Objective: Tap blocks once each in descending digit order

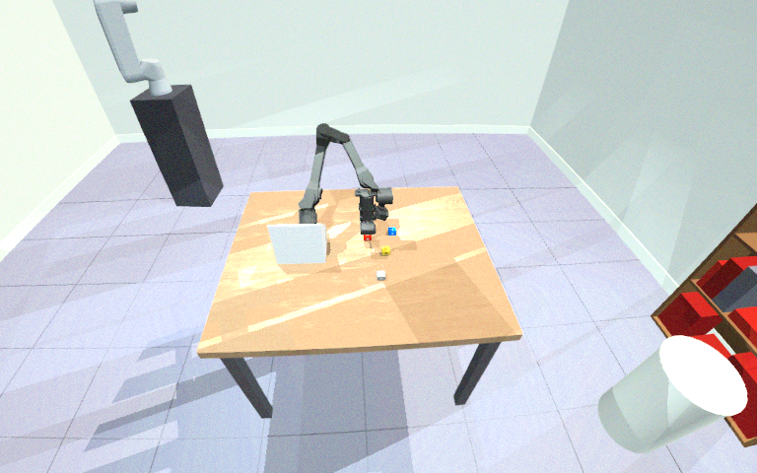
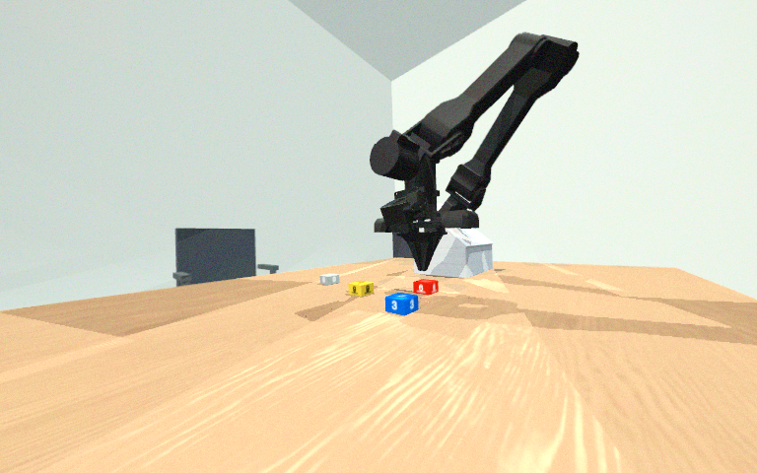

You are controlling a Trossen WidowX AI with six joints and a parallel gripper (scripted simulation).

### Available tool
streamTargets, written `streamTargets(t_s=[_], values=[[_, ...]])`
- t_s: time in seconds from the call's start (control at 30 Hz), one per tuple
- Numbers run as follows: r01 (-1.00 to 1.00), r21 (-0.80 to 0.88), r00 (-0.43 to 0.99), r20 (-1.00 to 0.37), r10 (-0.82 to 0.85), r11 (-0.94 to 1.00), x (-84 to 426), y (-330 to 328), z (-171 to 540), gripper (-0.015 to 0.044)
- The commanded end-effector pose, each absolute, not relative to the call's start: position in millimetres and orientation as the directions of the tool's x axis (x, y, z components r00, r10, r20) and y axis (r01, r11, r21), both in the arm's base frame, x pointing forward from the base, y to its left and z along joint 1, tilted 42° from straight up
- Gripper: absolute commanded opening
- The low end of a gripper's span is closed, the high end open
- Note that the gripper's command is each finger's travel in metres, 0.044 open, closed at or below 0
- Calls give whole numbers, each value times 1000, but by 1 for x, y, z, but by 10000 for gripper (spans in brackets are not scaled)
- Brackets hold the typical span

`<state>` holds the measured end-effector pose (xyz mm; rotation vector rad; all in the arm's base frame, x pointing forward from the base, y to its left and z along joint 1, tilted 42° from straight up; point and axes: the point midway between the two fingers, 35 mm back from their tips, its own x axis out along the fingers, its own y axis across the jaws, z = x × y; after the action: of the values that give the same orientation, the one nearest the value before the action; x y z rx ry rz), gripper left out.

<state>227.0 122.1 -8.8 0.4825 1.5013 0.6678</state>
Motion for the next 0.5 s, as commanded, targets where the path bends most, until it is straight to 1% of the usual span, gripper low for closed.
streamTargets(t_s=[0.0, 0.47], values=[[-97, 672, -55, -740, 670, 735, 225, 126, -14, 20], [-97, 673, -55, -739, 671, 733, 223, 137, -26, 20]])
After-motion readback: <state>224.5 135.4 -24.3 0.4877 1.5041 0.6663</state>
